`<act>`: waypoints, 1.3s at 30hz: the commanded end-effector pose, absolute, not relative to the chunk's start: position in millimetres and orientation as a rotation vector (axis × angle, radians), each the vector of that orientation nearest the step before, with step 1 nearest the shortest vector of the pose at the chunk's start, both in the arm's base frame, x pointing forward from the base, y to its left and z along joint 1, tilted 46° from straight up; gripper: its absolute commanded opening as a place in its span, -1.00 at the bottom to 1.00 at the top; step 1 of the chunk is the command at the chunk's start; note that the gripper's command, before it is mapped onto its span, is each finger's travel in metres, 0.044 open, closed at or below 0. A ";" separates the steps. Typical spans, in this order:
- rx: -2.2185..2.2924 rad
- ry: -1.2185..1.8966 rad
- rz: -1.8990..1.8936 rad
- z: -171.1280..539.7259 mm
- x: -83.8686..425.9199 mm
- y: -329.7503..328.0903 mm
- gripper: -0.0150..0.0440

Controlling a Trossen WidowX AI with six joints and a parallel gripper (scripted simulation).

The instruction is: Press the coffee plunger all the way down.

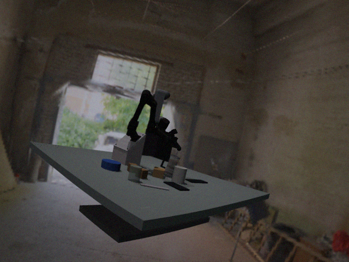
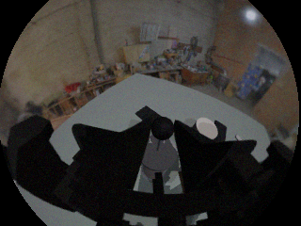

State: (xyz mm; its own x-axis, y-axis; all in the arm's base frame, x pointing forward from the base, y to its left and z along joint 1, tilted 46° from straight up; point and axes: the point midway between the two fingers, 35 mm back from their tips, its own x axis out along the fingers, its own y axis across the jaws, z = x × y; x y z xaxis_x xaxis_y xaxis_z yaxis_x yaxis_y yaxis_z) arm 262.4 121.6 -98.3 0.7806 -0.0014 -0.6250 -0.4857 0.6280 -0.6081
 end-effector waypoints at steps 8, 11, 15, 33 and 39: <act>-0.901 0.692 0.279 -118.9 259.3 98.5 -0.11; -0.901 0.691 0.279 -119.5 260.8 99.5 -0.11; -0.901 0.691 0.279 -119.9 262.4 100.8 -0.11; -0.901 0.691 0.279 -121.8 266.1 103.9 -0.11; -0.901 0.691 0.279 -122.2 266.8 104.4 -0.11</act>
State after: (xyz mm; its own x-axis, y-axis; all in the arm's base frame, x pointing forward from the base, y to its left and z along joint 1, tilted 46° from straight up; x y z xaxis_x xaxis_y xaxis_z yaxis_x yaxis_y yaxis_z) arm 268.0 108.9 -118.7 0.7611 -0.0386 -0.6475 -0.4956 0.6094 -0.6189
